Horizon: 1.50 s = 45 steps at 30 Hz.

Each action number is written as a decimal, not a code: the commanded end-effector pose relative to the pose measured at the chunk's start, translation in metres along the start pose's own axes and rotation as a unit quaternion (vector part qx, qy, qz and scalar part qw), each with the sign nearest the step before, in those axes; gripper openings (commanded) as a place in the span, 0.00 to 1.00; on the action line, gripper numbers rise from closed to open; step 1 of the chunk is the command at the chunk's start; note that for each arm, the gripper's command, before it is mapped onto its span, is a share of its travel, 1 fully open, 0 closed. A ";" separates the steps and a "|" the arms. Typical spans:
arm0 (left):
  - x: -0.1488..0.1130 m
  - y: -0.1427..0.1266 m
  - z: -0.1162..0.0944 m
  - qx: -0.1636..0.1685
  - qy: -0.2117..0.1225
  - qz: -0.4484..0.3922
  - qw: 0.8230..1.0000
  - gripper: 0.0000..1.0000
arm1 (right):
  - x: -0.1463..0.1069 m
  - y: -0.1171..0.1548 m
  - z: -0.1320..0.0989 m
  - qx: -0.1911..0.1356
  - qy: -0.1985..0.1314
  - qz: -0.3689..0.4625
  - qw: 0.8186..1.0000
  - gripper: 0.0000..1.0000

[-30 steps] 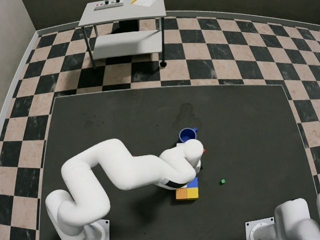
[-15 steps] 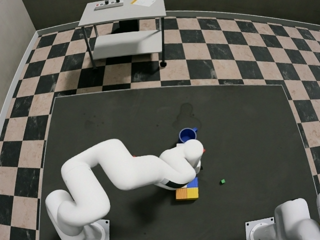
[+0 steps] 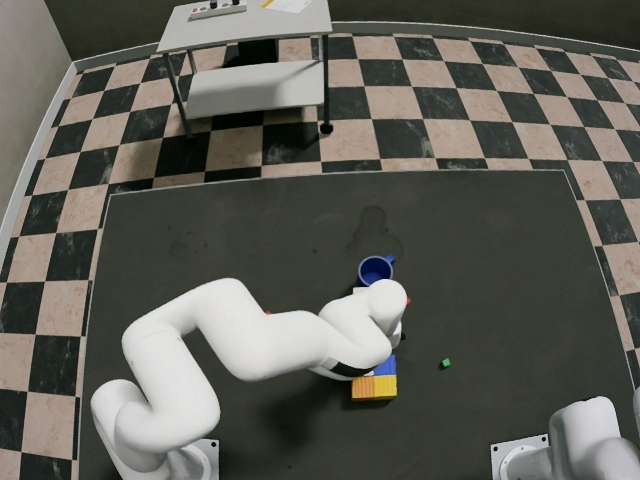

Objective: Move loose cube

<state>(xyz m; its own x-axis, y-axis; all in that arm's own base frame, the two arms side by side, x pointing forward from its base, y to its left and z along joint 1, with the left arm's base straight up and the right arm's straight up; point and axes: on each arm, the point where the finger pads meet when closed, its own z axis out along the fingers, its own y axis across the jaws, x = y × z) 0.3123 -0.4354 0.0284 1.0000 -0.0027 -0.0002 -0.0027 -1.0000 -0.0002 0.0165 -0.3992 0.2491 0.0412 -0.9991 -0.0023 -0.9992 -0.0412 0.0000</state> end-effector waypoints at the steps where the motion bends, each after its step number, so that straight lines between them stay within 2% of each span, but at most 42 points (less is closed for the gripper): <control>1: -0.001 0.001 -0.001 -0.001 0.001 0.000 1.000 0.48 | 0.000 0.000 -0.001 0.000 0.001 0.000 1.000 1.00; 45: -0.008 0.001 -0.001 -0.001 0.001 0.000 1.000 0.48 | 0.000 0.000 -0.001 0.000 0.001 0.000 1.000 1.00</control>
<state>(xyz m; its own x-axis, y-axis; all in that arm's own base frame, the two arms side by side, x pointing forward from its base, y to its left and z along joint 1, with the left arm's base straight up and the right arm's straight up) 0.3048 -0.4354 0.0284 1.0000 -0.0027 -0.0002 -0.0027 -1.0000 -0.0003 0.0165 -0.3992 0.2491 0.0412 -0.9991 -0.0023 -0.9992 -0.0412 0.0000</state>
